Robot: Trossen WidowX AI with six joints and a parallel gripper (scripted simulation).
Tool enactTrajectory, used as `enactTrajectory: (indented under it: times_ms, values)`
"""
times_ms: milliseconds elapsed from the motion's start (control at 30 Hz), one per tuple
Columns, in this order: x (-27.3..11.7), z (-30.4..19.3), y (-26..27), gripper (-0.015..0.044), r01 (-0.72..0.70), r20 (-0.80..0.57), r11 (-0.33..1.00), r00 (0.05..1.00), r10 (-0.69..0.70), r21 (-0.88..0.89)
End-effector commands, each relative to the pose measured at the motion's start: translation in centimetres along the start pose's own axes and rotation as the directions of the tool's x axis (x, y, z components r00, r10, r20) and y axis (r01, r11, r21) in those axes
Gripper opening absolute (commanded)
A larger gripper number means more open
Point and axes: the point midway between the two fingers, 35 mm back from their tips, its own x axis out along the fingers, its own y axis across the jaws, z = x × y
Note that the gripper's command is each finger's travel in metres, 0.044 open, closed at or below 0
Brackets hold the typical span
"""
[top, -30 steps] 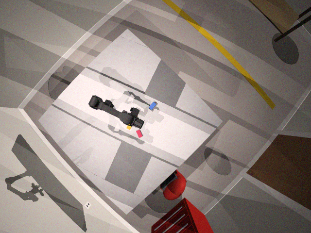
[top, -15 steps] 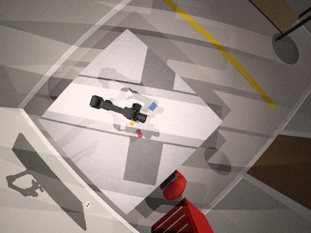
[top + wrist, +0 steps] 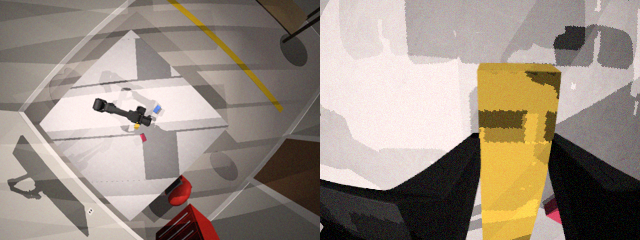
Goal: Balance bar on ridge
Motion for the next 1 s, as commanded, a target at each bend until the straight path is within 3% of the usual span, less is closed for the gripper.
enactTrajectory:
  times_ms: [0, 967]
  values:
    - [1.0, -0.1, 0.1, 0.0000, -0.008, -0.002, 1.000, 1.000, 0.008, 0.005]
    - [1.9, -0.1, 0.2, 0.0000, -0.008, -0.002, 1.000, 1.000, 0.009, 0.005]
